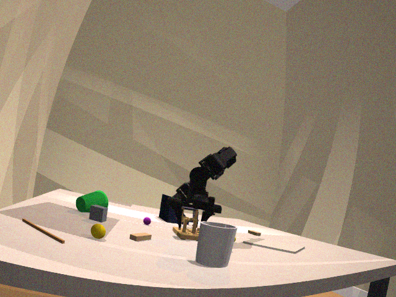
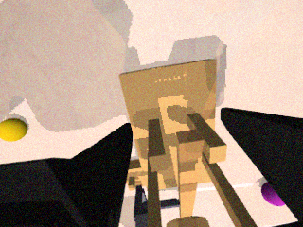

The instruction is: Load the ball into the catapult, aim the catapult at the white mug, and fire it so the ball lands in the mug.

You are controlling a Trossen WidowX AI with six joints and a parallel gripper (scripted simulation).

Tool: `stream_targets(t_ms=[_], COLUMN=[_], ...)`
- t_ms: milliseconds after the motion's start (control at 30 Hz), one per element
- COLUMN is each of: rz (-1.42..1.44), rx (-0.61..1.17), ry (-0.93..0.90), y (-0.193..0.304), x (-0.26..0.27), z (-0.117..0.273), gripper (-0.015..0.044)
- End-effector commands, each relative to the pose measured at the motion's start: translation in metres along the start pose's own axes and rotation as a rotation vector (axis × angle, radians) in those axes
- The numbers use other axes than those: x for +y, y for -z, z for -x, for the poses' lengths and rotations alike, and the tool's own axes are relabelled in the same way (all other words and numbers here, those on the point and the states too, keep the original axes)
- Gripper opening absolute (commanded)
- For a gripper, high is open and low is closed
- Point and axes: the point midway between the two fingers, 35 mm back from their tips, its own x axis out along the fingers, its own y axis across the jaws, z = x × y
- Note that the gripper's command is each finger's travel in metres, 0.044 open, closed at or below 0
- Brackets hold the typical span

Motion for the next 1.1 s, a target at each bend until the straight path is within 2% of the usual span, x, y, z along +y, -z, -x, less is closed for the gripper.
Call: stream_targets(t_ms=[0,167,333,367,467,667,1067], rz=[0.000,0.000,0.000,0.000,-0.001,-0.001,-0.006], rx=[-0.001,-0.001,-0.001,-0.001,0.000,0.001,0.000], ry=[0.000,0.000,0.000,0.000,0.002,0.002,0.000], y=[0.000,0.000,0.000,0.000,-0.001,0.000,-0.001], x=[0.000,0.000,0.000,0.000,-0.001,-0.001,-0.001], z=[0.001,0.001,0.001,0.003,0.039,0.050,0.034], gripper=[0.0256,0.0125,0.0092,0.0065,0.0000,0.0000,0.0000])
